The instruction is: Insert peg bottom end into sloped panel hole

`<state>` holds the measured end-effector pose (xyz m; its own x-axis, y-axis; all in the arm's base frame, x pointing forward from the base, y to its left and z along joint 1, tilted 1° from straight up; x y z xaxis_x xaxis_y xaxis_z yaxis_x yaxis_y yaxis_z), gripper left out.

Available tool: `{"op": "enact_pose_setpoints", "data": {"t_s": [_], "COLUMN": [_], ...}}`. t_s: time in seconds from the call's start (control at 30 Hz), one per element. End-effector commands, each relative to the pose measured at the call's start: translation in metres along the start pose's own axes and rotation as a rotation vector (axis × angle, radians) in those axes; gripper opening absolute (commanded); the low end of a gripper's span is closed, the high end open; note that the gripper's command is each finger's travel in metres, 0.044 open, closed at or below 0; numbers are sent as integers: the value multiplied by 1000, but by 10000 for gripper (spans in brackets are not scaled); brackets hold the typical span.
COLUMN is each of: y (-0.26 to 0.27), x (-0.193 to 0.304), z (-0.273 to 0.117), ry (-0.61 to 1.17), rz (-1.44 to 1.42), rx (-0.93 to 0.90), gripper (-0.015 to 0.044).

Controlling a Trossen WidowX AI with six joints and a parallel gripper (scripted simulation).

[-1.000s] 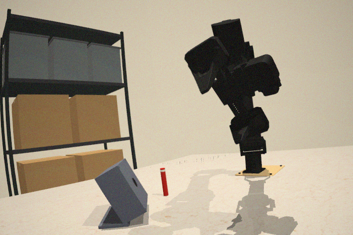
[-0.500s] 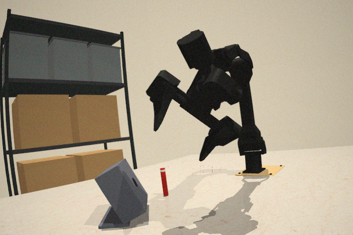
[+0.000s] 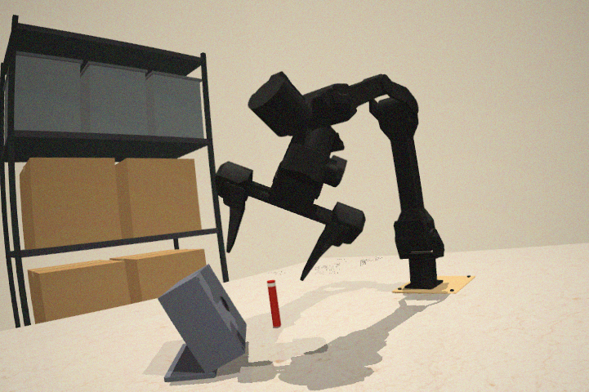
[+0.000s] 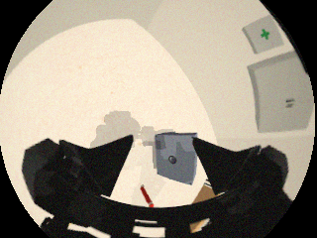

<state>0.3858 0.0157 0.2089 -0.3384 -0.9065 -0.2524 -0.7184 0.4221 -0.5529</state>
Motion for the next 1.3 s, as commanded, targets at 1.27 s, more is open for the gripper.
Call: {"op": "enact_pose_setpoints", "data": {"t_s": [1.27], "y": [9], "x": [170], "z": [-33], "ry": [537], "rz": [1071], "rx": [-375], "gripper": [440]}}
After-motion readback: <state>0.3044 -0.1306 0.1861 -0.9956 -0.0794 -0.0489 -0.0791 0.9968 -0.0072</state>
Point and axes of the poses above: the point midway between the two fingers, 35 mm back from their tips, its own z axis out along the fingers, its own y axis across the jaws, x = y × z, the point moved 5 cm from there along -z, back along the fingers, and after that the axes turned 15 degrees about -z, right-handed, at the moved point
